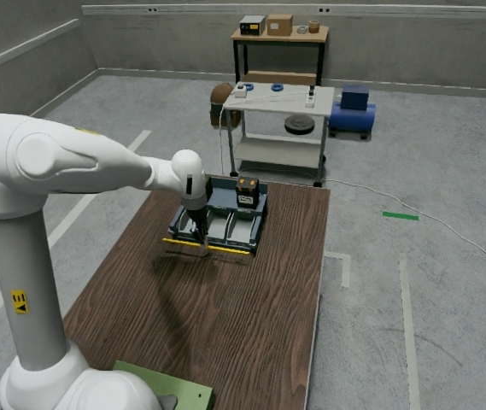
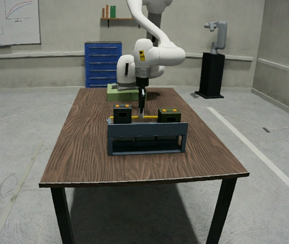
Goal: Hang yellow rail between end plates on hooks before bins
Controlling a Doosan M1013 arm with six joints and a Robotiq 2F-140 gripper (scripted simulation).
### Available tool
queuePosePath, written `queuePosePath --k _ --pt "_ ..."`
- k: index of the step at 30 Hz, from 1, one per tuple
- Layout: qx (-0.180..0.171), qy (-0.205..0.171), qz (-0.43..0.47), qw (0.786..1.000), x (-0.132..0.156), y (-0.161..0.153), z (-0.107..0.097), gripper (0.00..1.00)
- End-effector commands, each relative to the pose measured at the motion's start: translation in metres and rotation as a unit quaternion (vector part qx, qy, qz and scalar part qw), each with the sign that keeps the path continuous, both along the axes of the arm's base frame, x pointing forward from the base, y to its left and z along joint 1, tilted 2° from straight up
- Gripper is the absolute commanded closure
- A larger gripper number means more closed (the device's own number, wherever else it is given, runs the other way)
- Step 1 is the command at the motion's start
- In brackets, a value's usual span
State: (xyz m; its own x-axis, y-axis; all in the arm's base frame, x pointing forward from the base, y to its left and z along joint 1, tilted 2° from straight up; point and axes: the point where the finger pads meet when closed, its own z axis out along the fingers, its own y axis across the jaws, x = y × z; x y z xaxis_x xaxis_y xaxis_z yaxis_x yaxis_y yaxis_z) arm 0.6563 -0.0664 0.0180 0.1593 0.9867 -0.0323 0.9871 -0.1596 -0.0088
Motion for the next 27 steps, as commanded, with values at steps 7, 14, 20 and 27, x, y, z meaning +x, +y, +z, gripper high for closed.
queuePosePath --k 7,14,20,27 --pt "0.0 -0.002 -0.001 1.0 0.015 -0.011 0.03 0.9" --pt "-0.001 -0.002 -0.002 1.0 0.016 -0.009 0.026 0.9" --pt "0.0 -0.002 -0.001 1.0 0.025 -0.011 0.024 0.9" --pt "0.0 -0.002 -0.001 1.0 0.025 -0.011 0.024 0.9"
